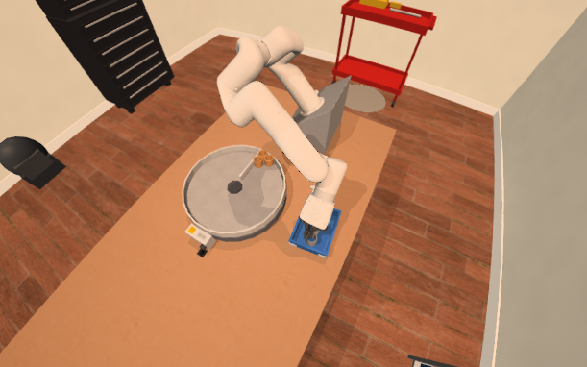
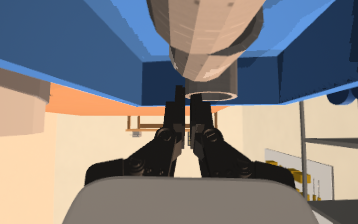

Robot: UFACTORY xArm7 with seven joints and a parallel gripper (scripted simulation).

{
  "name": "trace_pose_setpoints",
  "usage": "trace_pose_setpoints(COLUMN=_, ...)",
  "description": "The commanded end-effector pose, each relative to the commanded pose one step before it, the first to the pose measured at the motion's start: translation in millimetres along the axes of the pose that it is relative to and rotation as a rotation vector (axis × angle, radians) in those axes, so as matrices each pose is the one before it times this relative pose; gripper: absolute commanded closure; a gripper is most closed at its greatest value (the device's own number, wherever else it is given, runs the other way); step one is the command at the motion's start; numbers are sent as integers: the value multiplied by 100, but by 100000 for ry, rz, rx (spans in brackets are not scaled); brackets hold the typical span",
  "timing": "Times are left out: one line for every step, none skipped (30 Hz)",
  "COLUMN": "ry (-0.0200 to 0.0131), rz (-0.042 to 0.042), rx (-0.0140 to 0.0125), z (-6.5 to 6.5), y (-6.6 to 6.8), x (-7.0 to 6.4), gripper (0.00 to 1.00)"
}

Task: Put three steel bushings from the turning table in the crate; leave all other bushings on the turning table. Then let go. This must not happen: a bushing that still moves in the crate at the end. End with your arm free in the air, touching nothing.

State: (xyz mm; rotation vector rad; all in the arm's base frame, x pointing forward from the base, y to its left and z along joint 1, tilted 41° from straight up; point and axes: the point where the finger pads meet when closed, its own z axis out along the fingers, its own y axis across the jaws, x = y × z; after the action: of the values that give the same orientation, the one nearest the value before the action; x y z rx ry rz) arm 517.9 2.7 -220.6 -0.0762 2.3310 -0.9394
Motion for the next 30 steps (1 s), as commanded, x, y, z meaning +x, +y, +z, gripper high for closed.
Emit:
trace_pose_setpoints(ry=502, rz=-924, rx=904, z=464, y=-422, x=716, gripper=100)
trace_pose_setpoints(ry=0, rz=0, rx=0, z=15, y=-15, x=25, gripper=100)
trace_pose_setpoints(ry=0, rz=0, rx=0, z=16, y=-16, x=26, gripper=100)
trace_pose_setpoints(ry=0, rz=0, rx=0, z=17, y=-16, x=27, gripper=100)
trace_pose_setpoints(ry=0, rz=0, rx=0, z=17, y=-16, x=27, gripper=100)
trace_pose_setpoints(ry=0, rz=0, rx=0, z=16, y=-16, x=26, gripper=100)
trace_pose_setpoints(ry=0, rz=0, rx=0, z=15, y=-15, x=25, gripper=100)
trace_pose_setpoints(ry=0, rz=0, rx=0, z=13, y=-13, x=22, gripper=100)
trace_pose_setpoints(ry=0, rz=0, rx=0, z=11, y=-11, x=19, gripper=100)
trace_pose_setpoints(ry=0, rz=0, rx=0, z=9, y=-9, x=15, gripper=100)
trace_pose_setpoints(ry=0, rz=0, rx=0, z=7, y=-7, x=12, gripper=100)
trace_pose_setpoints(ry=0, rz=0, rx=0, z=5, y=-5, x=8, gripper=100)
trace_pose_setpoints(ry=0, rz=0, rx=0, z=3, y=-3, x=4, gripper=100)
trace_pose_setpoints(ry=0, rz=0, rx=0, z=0, y=0, x=0, gripper=100)
trace_pose_setpoints(ry=0, rz=0, rx=0, z=0, y=0, x=0, gripper=100)
trace_pose_setpoints(ry=0, rz=0, rx=0, z=1, y=-1, x=2, gripper=100)
trace_pose_setpoints(ry=0, rz=0, rx=0, z=0, y=0, x=0, gripper=100)
trace_pose_setpoints(ry=0, rz=0, rx=0, z=0, y=0, x=0, gripper=100)
trace_pose_setpoints(ry=0, rz=0, rx=0, z=0, y=0, x=0, gripper=100)
trace_pose_setpoints(ry=0, rz=0, rx=0, z=0, y=0, x=0, gripper=100)
trace_pose_setpoints(ry=0, rz=0, rx=0, z=0, y=0, x=0, gripper=100)
trace_pose_setpoints(ry=0, rz=0, rx=0, z=0, y=0, x=0, gripper=100)
trace_pose_setpoints(ry=0, rz=0, rx=0, z=0, y=0, x=0, gripper=100)
trace_pose_setpoints(ry=0, rz=0, rx=0, z=0, y=0, x=0, gripper=100)
trace_pose_setpoints(ry=0, rz=0, rx=0, z=0, y=0, x=0, gripper=100)
trace_pose_setpoints(ry=0, rz=0, rx=0, z=0, y=0, x=0, gripper=100)
trace_pose_setpoints(ry=0, rz=0, rx=0, z=-1, y=0, x=-1, gripper=100)
trace_pose_setpoints(ry=0, rz=0, rx=0, z=-5, y=0, x=-5, gripper=100)
trace_pose_setpoints(ry=0, rz=0, rx=0, z=-14, y=0, x=-12, gripper=100)
trace_pose_setpoints(ry=0, rz=0, rx=0, z=-26, y=0, x=-22, gripper=100)
